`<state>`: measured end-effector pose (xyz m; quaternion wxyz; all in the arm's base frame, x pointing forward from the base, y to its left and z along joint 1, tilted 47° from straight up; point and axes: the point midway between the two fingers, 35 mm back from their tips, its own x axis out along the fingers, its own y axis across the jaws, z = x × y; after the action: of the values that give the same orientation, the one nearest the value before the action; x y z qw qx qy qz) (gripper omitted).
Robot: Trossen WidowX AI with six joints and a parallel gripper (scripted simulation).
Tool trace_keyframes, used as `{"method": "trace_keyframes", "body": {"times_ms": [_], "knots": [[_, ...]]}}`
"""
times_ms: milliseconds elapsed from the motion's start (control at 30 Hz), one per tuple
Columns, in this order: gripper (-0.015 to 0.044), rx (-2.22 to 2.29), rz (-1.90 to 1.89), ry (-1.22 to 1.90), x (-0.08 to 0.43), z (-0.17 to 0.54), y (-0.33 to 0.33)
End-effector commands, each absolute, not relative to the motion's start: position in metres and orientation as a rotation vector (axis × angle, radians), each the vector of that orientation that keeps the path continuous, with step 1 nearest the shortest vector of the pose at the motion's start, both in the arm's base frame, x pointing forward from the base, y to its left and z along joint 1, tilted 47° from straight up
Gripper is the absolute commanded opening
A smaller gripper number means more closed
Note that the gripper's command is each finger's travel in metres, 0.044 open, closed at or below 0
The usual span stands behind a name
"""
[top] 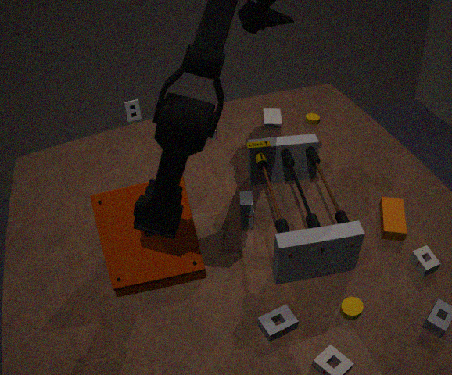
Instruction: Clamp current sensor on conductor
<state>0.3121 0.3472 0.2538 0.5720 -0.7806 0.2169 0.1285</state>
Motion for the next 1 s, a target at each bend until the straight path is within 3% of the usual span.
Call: {"method": "trace_keyframes", "body": {"times_ms": [0,467,700,967], "knots": [[0.0426,-1.815,0.301,0.512,0.314,0.254,0.345],[0.044,-0.744,0.143,0.475,0.385,0.287,0.162],[0.044,-0.32,0.051,0.268,0.371,0.308,0.074],[0.044,-0.014,0.001,-0.03,0.32,0.323,0.003]]}}
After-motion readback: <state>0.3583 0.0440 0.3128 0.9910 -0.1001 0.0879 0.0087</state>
